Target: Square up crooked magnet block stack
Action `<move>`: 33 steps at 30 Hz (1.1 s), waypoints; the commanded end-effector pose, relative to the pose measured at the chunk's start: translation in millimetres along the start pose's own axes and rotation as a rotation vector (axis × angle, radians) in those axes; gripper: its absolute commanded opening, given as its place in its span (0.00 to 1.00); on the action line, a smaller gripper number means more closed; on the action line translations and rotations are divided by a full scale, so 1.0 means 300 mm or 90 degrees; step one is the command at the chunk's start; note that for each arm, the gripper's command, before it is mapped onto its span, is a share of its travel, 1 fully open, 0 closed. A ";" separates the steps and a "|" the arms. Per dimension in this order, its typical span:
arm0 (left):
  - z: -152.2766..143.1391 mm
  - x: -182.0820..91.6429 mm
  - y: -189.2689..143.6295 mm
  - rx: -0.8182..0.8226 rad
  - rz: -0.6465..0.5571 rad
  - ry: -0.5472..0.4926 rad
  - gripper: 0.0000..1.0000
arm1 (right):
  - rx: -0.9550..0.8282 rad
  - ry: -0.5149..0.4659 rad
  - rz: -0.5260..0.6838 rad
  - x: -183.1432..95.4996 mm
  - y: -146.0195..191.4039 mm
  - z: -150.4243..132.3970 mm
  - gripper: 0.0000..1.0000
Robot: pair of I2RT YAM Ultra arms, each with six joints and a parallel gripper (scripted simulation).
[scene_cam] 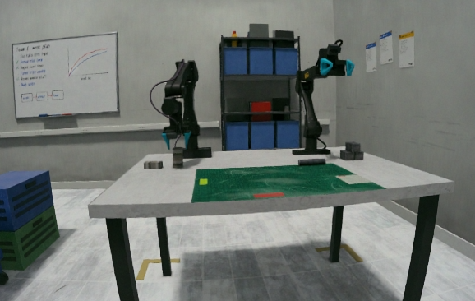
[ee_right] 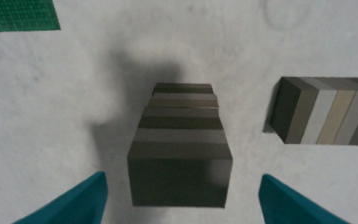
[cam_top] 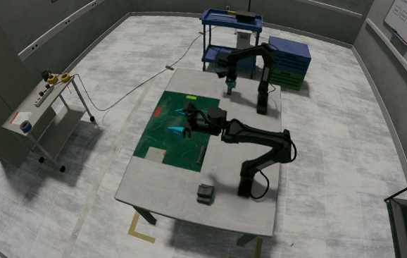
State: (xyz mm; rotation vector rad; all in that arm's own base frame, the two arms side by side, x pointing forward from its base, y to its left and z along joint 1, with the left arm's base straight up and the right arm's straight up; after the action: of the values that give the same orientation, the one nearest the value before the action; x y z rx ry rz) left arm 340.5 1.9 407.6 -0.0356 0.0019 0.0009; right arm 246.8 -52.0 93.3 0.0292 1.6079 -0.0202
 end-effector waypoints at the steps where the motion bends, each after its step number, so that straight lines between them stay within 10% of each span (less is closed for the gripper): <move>1: 0.056 -0.030 -0.008 0.005 -0.002 -0.017 1.00 | -0.002 -0.026 0.003 0.063 0.012 0.038 0.77; 33: 0.056 -0.030 -0.008 0.005 -0.002 -0.017 1.00 | 0.005 -0.061 -0.003 -0.013 -0.004 0.063 0.77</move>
State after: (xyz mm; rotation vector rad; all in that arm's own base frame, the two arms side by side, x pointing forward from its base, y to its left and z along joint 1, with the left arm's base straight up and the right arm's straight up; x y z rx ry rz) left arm 340.5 1.9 407.6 -0.0356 0.0019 0.0009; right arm 248.6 -52.4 81.3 0.0305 1.6060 -0.0222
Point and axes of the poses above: on each arm, the point where the finger pads meet when closed, its own x axis out along the fingers, its own y axis across the jaws, z = x × y, the point moved 4 cm from there along -x, back along the fingers, and after that the axes turned 2 degrees about -x, right-handed, at the moved point
